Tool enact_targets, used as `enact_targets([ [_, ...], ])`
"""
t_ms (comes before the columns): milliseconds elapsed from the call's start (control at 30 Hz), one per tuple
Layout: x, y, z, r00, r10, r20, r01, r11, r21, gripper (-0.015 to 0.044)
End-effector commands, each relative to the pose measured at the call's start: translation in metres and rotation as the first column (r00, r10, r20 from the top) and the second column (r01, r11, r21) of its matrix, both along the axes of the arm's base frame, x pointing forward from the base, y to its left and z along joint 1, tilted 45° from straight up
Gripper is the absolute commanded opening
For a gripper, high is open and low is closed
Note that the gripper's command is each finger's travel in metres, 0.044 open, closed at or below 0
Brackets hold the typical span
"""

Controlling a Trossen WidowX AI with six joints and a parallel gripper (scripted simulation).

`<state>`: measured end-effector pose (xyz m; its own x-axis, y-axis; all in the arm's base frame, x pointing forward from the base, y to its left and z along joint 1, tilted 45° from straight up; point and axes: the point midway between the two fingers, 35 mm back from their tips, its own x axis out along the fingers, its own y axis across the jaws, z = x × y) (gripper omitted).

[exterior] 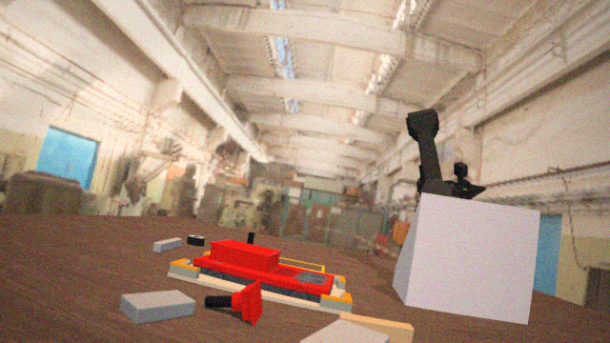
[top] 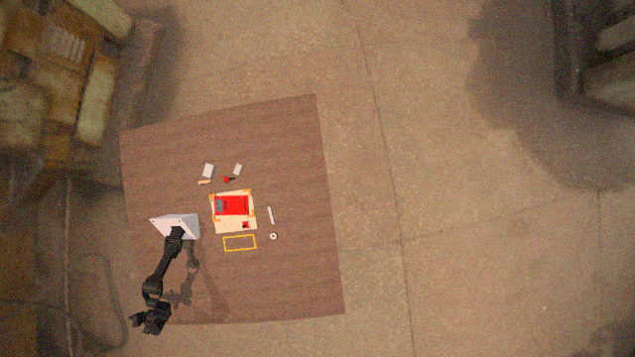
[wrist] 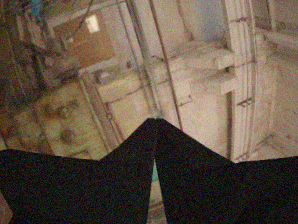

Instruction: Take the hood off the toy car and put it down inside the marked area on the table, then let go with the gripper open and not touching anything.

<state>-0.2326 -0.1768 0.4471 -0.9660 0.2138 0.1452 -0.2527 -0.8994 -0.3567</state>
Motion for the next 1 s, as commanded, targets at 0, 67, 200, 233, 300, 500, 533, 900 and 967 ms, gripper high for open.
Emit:
enact_targets([
  [0, 0.000, -0.001, 0.000, 1.000, 0.003, 0.000, -0.003, 1.000, 0.000, 0.0026],
  [67, 0.002, -0.007, -0.001, 1.000, 0.025, -0.001, -0.025, 1.000, 0.004, 0.0079],
  [200, 0.014, -0.039, -0.003, 0.991, 0.134, -0.003, -0.133, 0.991, 0.020, 0.0184],
  [233, 0.019, -0.049, -0.005, 0.986, 0.168, -0.004, -0.168, 0.985, 0.025, 0.0210],
  [300, 0.029, -0.068, -0.007, 0.972, 0.237, -0.003, -0.237, 0.971, 0.036, 0.0263],
  [500, 0.069, -0.124, -0.016, 0.898, 0.439, 0.006, -0.439, 0.896, 0.064, 0.0420],
  [533, 0.077, -0.133, -0.018, 0.882, 0.472, 0.009, -0.471, 0.879, 0.069, 0.0440],
  [900, 0.187, -0.207, -0.044, 0.627, 0.776, 0.066, -0.778, 0.619, 0.108, 0.0440],
  [967, 0.211, -0.216, -0.050, 0.569, 0.818, 0.081, -0.821, 0.560, 0.113, 0.0440],
])
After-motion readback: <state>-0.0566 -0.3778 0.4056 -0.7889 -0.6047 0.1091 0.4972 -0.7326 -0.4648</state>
